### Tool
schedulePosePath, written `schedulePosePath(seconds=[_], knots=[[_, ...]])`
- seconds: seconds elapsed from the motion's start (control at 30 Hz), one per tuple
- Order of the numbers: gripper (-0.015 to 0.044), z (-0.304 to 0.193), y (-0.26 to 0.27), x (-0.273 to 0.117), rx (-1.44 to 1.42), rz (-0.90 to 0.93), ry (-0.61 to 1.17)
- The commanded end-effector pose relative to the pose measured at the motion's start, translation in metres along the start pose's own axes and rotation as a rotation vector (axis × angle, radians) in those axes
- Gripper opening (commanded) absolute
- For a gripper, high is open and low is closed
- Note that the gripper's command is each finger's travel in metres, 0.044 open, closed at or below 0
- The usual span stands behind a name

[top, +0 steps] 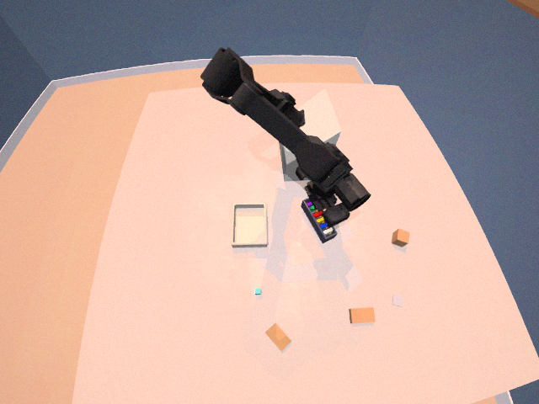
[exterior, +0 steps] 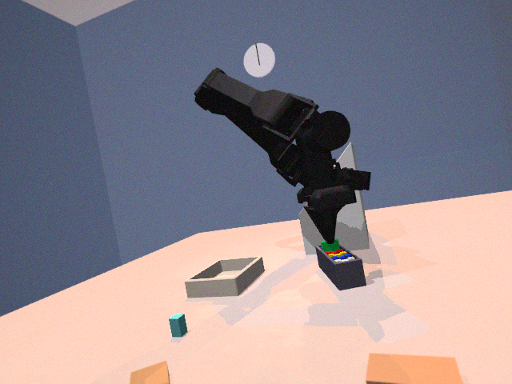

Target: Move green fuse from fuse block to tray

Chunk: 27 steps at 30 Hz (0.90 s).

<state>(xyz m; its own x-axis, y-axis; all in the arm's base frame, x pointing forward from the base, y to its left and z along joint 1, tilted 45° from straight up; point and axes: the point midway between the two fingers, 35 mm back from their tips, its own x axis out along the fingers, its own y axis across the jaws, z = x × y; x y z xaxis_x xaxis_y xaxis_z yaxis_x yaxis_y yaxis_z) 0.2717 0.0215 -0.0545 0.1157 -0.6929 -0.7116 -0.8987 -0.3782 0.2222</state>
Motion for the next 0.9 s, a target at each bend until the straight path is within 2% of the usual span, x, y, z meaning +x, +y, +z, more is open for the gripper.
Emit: schedulePosePath(seconds=[0.0,0.87], knots=[[0.0000,0.001,0.000,-0.002,0.005,-0.001,-0.004],[0.0000,0.000,0.000,-0.015,0.003,-0.001,-0.003]])
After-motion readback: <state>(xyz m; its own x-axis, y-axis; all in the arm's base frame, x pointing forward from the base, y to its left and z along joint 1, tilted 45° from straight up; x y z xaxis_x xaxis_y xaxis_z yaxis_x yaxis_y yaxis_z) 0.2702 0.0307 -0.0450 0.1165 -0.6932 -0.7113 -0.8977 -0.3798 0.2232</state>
